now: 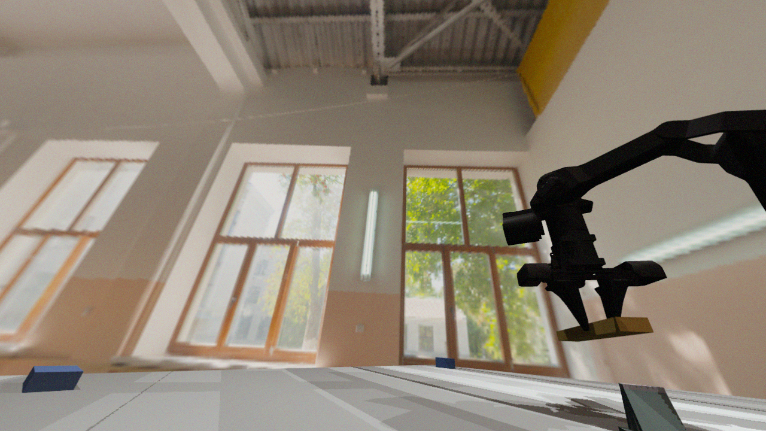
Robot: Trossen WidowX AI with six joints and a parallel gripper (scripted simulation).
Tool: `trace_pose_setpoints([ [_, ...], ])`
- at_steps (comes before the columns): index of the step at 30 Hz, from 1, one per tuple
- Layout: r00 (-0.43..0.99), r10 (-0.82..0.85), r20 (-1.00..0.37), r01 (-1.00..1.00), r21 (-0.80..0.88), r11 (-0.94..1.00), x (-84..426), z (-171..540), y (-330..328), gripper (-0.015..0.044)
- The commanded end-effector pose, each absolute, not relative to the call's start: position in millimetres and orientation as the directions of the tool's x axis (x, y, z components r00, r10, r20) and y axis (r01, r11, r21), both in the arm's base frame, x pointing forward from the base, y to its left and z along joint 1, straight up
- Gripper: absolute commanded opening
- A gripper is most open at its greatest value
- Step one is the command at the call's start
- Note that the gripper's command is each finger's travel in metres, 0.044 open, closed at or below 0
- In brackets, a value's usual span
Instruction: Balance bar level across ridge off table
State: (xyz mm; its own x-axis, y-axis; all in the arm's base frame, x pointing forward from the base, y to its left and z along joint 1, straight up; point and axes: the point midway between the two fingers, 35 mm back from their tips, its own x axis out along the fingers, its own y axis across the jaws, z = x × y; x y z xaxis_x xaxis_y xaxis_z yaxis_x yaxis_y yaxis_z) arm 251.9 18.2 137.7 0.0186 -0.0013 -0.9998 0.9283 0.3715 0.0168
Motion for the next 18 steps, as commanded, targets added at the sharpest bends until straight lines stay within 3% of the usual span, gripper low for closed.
trace_pose_setpoints([
  [1, 0.022, 0.003, -1.0, 0.932, 0.022, 0.363, 257, 139, 33, 0.0],
  [18, 0.022, 0.008, -1.0, 0.942, 0.023, 0.335, 259, 140, 93, 0.0],
])
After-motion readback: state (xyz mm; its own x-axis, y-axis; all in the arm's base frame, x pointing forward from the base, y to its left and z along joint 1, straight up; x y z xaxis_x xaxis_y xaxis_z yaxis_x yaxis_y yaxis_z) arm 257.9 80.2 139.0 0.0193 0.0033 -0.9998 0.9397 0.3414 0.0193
